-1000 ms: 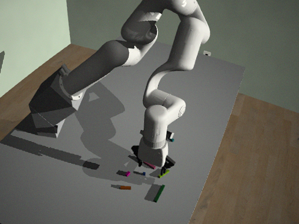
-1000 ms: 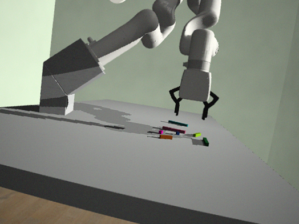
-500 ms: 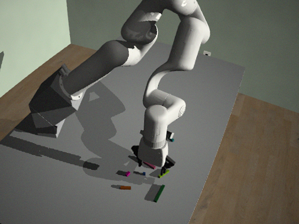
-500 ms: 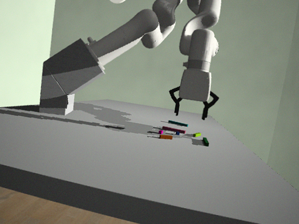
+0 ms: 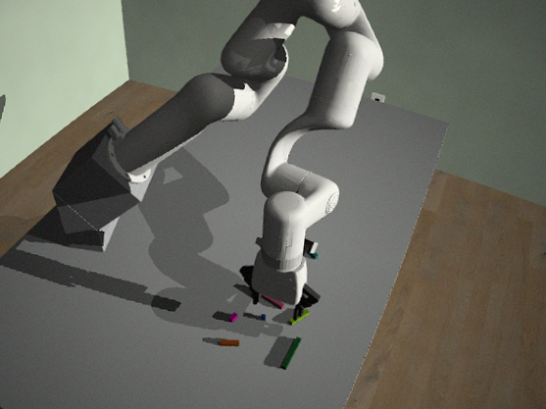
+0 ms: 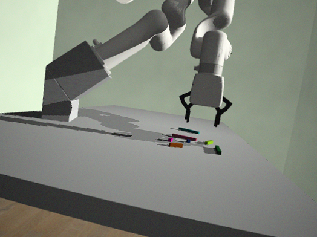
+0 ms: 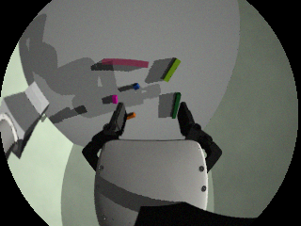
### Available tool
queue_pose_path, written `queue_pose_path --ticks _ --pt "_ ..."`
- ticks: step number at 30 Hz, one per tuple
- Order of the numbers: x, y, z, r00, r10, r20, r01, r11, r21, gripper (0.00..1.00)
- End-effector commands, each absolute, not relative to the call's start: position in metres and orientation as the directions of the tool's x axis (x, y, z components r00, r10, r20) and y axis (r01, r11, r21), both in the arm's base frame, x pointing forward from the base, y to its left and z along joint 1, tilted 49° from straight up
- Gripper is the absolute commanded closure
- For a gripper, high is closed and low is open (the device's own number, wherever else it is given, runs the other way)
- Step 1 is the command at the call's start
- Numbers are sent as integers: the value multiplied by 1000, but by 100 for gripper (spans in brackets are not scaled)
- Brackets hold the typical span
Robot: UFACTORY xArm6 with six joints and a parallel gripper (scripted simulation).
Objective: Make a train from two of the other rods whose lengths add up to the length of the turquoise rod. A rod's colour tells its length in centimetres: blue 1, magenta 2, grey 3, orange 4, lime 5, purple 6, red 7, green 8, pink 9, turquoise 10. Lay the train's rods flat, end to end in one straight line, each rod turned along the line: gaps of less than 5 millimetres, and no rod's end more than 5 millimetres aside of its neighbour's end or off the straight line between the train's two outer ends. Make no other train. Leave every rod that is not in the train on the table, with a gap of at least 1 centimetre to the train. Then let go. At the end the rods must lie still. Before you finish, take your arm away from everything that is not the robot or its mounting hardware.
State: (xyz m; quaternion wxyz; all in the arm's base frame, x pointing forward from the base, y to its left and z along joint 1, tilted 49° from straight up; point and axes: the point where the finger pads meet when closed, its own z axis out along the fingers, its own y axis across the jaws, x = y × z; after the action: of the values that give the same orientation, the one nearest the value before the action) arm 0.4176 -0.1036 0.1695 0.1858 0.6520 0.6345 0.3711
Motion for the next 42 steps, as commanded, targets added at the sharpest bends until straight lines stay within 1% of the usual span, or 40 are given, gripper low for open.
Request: queue_pose_path --ticks 1,5,10,20,22,23,30,37,39,40,42 --pt "418 -104 170 -74 964 254 689 -135 712 0" --pt "418 -105 170 -53 960 275 691 -164 704 0" --pt "419 -109 169 70 916 395 690 -331 644 0" --pt "420 -115 168 236 808 540 653 -543 528 0" --pt "420 -115 168 236 808 540 653 -543 528 0" --pt "420 -117 167 284 765 578 633 -602 486 0" --pt "420 -121 166 384 656 649 579 -719 385 0" --pt "421 -126 165 479 521 707 503 -823 265 0" --pt "421 -126 165 479 521 707 503 -823 265 0" --pt "421 -128 165 515 458 724 466 -859 212 0" --pt "421 -129 164 534 422 732 445 -877 182 0"
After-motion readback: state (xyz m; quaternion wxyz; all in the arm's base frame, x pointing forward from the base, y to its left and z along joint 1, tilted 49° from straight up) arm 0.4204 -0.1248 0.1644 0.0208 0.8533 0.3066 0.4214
